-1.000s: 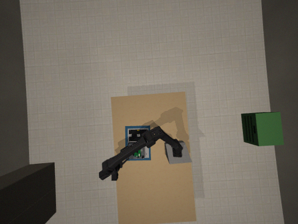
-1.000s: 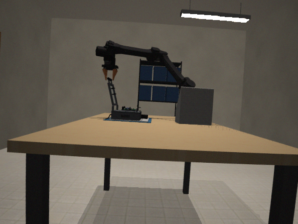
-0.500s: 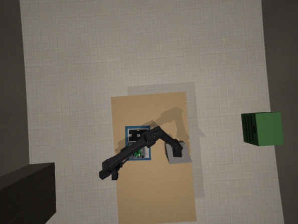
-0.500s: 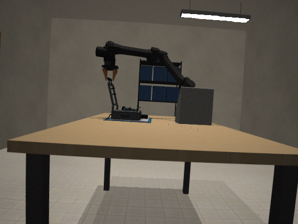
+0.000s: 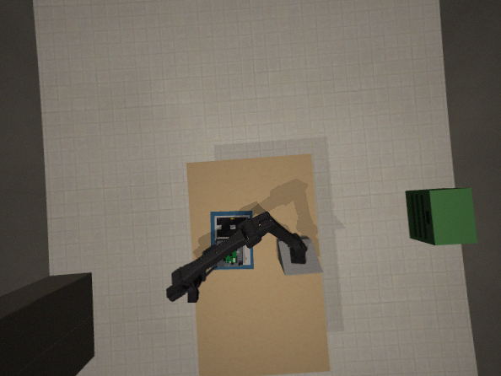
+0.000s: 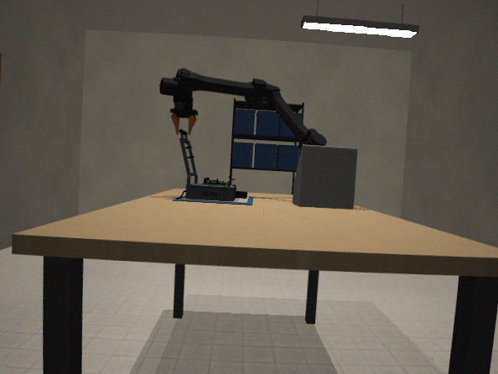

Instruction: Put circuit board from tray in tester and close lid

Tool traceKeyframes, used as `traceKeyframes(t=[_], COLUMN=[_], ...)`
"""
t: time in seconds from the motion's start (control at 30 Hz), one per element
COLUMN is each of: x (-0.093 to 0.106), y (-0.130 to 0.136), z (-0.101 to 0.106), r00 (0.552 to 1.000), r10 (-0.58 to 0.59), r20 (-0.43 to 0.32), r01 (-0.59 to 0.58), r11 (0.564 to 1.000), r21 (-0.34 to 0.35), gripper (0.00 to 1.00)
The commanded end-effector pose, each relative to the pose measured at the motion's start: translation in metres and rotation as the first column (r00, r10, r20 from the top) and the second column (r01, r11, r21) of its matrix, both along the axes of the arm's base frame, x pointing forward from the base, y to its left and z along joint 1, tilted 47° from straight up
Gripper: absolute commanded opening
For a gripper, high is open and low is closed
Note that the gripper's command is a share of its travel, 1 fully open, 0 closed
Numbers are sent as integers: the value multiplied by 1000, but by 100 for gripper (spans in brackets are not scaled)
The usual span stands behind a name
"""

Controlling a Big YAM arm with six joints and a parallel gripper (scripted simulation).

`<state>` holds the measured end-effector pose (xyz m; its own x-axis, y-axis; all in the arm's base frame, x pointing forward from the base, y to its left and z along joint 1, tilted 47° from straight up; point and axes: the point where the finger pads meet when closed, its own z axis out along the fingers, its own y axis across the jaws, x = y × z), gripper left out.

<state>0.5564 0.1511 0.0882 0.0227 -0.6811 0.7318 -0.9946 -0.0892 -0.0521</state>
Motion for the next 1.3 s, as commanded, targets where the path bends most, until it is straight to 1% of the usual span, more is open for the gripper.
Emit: traceKeyframes(t=[0.0,1.27], x=[4,5], y=[16,12], z=[18,20], r00=[999,999], r10=[28,23], r20=[36,35], r01=[-29,-24], r11=[999,1000], r21=[21,20], gripper=[48,48])
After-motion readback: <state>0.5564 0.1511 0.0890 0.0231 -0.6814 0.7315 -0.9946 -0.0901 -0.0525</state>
